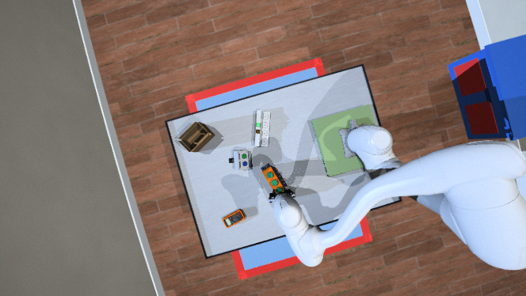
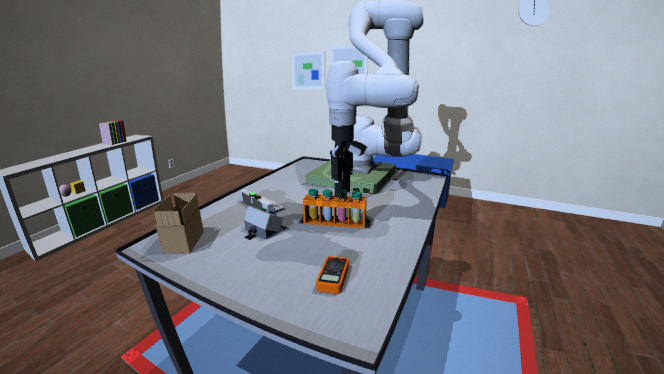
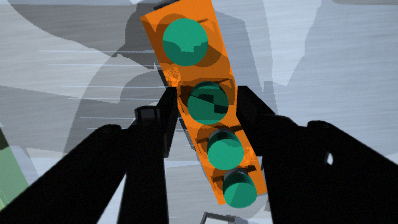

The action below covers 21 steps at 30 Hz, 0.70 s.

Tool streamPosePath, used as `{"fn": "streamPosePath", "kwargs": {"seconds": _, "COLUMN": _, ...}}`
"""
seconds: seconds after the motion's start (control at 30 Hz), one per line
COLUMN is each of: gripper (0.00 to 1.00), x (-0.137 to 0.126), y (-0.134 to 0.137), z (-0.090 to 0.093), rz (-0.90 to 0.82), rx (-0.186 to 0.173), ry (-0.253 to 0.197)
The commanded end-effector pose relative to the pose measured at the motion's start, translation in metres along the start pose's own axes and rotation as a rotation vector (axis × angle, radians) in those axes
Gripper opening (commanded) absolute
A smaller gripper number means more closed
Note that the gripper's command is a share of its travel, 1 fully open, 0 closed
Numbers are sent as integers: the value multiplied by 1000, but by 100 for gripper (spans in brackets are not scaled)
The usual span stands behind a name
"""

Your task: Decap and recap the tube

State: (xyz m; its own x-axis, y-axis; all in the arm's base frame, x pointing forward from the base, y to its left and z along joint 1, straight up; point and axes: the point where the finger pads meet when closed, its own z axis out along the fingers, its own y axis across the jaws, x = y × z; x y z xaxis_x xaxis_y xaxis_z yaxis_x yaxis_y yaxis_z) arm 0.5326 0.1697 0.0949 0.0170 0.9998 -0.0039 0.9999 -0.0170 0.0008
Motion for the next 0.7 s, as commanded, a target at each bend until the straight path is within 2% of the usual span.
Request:
{"fn": "streamPosePath", "kwargs": {"seconds": 0.0, "gripper": 41, "x": 0, "y": 2, "z": -3, "rz": -166, "rx": 0, "ry": 8}}
{"fn": "streamPosePath", "kwargs": {"seconds": 0.07, "gripper": 41, "x": 0, "y": 2, "z": -3, "rz": -166, "rx": 0, "ry": 8}}
{"fn": "streamPosePath", "kwargs": {"seconds": 0.3, "gripper": 41, "x": 0, "y": 2, "z": -3, "rz": -440, "rx": -1, "ry": 8}}
{"fn": "streamPosePath", "kwargs": {"seconds": 0.47, "gripper": 41, "x": 0, "y": 2, "z": -4, "rz": -441, "rx": -1, "ry": 8}}
{"fn": "streamPosePath", "kwargs": {"seconds": 0.5, "gripper": 30, "x": 0, "y": 1, "z": -2, "rz": -441, "rx": -1, "ry": 4}}
{"fn": "streamPosePath", "kwargs": {"seconds": 0.67, "gripper": 30, "x": 0, "y": 1, "z": -2, "rz": -441, "rx": -1, "ry": 4}}
